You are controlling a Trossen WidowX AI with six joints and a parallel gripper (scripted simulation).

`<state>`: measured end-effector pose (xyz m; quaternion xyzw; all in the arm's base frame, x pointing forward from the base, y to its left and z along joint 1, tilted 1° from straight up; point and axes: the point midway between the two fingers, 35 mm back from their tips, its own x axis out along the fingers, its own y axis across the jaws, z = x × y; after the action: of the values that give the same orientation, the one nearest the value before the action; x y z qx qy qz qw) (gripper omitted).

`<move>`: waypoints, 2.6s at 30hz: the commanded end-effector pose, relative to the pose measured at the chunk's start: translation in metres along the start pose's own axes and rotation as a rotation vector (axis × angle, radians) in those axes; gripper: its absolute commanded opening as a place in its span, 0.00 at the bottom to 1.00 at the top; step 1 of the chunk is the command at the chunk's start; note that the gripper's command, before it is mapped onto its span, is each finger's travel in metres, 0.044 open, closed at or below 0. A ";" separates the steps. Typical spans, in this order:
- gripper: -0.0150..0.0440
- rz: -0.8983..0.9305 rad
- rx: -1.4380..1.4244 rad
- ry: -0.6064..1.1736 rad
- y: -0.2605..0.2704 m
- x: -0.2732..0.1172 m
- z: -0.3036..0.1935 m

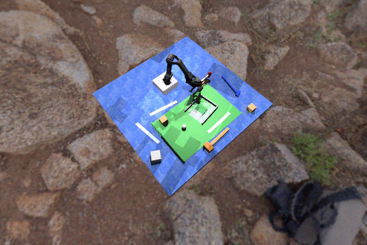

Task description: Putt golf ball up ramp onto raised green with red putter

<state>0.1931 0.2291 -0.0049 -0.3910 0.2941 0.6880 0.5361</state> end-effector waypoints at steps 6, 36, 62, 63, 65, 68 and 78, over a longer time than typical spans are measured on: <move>0.78 0.001 0.000 0.000 0.000 0.000 0.000; 0.25 0.001 0.001 0.000 -0.004 -0.069 0.042; 0.25 -0.180 0.314 0.077 -0.071 -0.129 -0.025; 0.25 -0.189 0.327 0.079 -0.074 -0.133 -0.029; 0.25 -0.208 0.355 0.083 -0.078 -0.141 -0.038; 0.25 -0.234 0.399 0.090 -0.084 -0.151 -0.052; 0.25 -0.339 0.550 0.133 -0.100 -0.189 -0.105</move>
<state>0.3265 0.0891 0.1023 -0.3268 0.4228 0.4794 0.6961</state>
